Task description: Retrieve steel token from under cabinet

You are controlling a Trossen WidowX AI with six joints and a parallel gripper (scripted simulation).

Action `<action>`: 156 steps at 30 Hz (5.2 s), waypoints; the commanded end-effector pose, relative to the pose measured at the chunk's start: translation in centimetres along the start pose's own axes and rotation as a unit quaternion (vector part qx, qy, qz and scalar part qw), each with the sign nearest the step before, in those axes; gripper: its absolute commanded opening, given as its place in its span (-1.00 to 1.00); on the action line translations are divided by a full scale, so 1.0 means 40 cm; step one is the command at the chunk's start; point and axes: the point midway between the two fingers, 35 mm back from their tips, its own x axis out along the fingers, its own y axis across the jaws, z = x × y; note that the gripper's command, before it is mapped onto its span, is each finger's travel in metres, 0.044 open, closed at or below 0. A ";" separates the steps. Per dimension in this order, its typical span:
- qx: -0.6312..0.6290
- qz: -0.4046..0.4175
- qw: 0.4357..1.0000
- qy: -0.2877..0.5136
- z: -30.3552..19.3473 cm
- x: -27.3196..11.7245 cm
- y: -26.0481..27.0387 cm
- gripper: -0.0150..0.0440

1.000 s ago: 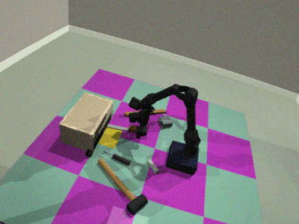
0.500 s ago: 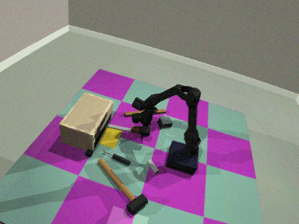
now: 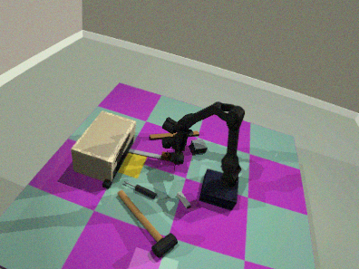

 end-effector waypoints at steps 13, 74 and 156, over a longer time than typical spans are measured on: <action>-0.002 0.000 1.000 0.002 -0.058 0.002 -0.002 -0.49; 0.000 0.000 1.000 0.003 -0.127 0.006 -0.007 0.42; -0.003 0.000 1.000 -0.001 0.070 -0.001 -0.011 -0.49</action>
